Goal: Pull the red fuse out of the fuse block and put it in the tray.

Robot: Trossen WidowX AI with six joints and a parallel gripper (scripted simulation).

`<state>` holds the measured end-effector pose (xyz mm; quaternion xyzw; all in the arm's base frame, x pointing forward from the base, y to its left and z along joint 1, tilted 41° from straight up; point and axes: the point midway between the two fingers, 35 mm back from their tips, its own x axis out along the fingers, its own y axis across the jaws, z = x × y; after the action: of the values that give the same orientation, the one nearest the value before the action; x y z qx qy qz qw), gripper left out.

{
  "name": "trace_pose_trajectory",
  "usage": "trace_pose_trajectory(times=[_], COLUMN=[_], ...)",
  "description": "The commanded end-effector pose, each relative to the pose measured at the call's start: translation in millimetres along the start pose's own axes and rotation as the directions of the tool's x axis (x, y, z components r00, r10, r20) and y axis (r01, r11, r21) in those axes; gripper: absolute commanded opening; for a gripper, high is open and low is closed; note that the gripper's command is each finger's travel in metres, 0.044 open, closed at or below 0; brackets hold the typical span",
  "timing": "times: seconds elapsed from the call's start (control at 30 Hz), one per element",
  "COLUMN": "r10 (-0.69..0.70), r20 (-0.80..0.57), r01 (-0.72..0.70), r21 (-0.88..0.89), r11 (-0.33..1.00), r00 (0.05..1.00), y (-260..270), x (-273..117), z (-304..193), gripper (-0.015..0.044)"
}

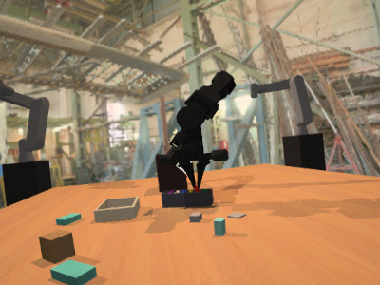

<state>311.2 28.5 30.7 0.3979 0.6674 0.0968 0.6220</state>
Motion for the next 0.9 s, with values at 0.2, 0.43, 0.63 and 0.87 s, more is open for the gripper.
trace_pose_trajectory(times=[0.2, 0.43, 0.63, 0.87], r10=[0.0, 0.001, 0.001, 0.002], r20=[0.003, 0.003, 0.003, 0.003], r01=[0.0, -0.001, -0.001, -0.002], r21=[-0.003, -0.002, -0.002, -0.002], r11=[1.0, 1.0, 1.0, 1.0], r00=[1.0, 1.0, 1.0, 1.0], y=[-0.2, -0.2, -0.2, -0.2], x=[-6.2, -9.7, -12.6, -16.1], z=[1.0, 1.0, 0.9, 0.7], gripper=[0.0, 0.0, 0.0, 0.0])
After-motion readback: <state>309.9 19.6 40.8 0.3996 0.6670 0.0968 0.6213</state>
